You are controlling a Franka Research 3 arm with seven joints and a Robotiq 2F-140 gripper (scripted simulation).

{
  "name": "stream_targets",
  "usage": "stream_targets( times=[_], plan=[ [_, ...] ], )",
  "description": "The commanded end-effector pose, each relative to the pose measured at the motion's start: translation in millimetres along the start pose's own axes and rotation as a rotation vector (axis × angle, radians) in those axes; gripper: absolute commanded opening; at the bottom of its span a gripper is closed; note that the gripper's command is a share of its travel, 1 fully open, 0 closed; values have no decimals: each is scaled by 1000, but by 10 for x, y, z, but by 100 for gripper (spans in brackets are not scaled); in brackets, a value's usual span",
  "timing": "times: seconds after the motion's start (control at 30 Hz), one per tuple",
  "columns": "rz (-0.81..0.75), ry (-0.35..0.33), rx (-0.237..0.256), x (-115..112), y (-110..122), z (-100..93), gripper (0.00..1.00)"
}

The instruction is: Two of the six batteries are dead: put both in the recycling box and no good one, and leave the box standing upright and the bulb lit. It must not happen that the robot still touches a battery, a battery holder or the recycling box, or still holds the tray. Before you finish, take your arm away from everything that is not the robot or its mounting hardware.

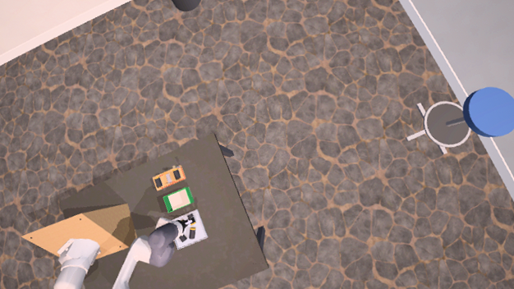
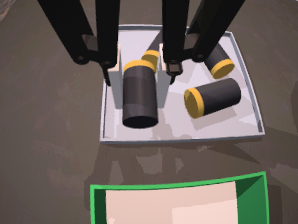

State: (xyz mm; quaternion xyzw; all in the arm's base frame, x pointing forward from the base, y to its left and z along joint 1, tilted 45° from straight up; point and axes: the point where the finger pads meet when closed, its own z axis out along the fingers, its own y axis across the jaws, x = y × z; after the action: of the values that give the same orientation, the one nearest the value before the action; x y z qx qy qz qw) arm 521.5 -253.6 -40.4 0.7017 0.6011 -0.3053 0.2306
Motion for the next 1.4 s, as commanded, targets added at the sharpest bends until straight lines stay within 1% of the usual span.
stream_targets(
  times=[0.0,0.1,0.5,0.53,1.37],
  plan=[
    [8,5,-10,10,33,132,16],
    [8,5,-10,10,33,170,16],
    [8,5,-10,10,33,170,16],
    [8,5,-10,10,33,170,29],
    [8,5,-10,10,33,151,29]
  ],
)
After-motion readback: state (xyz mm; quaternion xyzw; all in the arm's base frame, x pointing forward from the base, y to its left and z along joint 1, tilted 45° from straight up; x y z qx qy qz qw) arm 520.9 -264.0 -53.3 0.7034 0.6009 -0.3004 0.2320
